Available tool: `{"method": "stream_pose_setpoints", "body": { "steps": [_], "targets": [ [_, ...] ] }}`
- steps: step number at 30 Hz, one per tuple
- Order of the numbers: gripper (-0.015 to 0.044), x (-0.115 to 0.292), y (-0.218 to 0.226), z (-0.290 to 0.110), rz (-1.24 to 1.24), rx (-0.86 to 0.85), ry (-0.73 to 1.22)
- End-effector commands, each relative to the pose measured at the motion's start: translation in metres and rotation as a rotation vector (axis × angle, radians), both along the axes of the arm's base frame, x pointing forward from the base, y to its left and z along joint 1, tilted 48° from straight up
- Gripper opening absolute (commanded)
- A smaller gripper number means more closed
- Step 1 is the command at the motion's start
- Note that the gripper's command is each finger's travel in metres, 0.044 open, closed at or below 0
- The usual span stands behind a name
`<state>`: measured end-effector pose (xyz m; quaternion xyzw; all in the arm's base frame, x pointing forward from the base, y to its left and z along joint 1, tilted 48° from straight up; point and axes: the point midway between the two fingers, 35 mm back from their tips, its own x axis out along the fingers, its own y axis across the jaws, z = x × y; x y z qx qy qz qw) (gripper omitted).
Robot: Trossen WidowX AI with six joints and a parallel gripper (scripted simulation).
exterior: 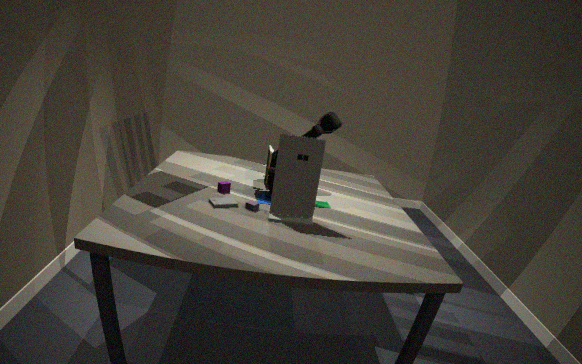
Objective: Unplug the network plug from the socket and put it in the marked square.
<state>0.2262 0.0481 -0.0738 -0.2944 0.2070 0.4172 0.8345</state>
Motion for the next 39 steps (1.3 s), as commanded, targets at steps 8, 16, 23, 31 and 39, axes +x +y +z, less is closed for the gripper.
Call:
{"method": "stream_pose_setpoints", "body": {
  "steps": [8,16,23,31,39],
  "targets": [
    [0.0156,-0.004,-0.004,0.004,0.005,-0.001,0.000],
    [0.0156,-0.007,-0.008,0.007,0.005,-0.002,0.002],
    [0.0156,-0.009,-0.010,0.009,0.004,-0.002,0.002],
    [0.0156,-0.012,-0.013,0.012,0.004,-0.002,0.003],
    [0.0156,-0.012,-0.017,0.012,0.004,-0.006,0.005]
  ]
}}
